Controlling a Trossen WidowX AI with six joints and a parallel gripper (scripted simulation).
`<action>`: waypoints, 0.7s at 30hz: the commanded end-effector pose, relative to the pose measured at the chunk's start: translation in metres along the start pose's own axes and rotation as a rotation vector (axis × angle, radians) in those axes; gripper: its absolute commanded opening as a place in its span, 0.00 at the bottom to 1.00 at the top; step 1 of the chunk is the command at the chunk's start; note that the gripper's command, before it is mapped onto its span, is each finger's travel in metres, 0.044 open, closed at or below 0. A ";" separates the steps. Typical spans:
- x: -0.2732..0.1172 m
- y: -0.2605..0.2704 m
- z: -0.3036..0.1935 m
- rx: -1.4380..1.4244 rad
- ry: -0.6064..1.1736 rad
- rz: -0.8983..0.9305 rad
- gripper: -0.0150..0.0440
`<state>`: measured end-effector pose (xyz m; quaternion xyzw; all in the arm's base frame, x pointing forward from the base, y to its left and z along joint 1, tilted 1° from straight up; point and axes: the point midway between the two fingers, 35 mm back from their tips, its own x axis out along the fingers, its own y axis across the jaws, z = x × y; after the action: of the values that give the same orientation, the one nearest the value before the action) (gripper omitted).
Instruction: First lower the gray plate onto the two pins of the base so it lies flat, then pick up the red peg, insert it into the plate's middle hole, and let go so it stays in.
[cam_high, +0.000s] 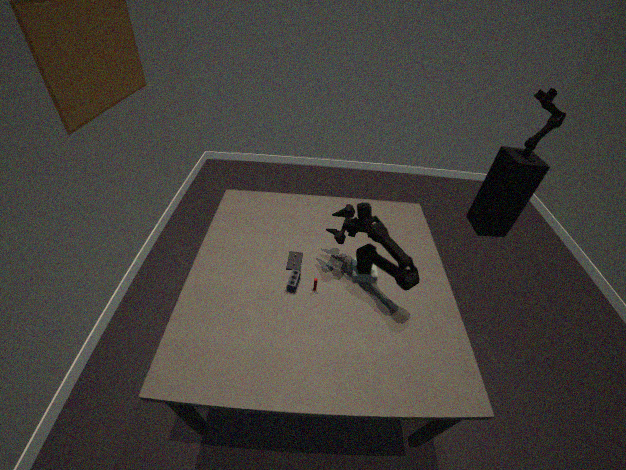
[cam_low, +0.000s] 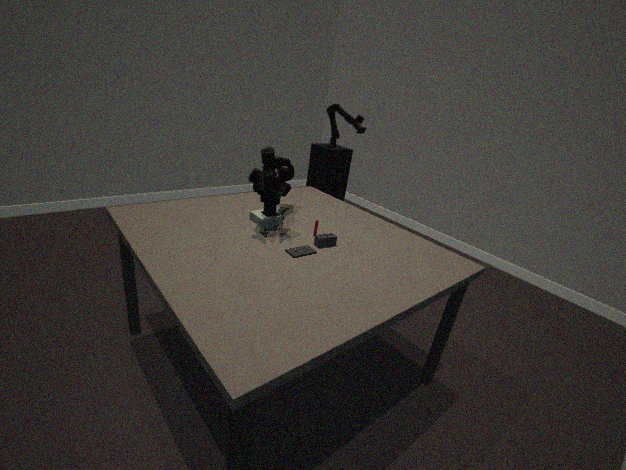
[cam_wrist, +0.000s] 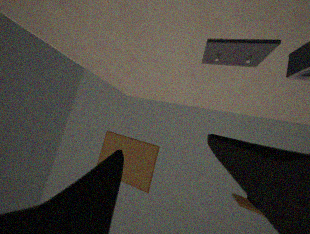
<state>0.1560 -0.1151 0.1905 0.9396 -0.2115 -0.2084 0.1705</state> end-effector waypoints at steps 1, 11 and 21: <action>0.000 0.000 0.000 0.000 0.000 0.000 0.98; 0.015 -0.022 -0.034 -0.834 -0.043 -0.336 1.00; 0.044 -0.066 -0.071 -1.871 0.251 -0.777 1.00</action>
<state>0.2070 -0.0832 0.2084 0.7109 0.1584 -0.3111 0.6106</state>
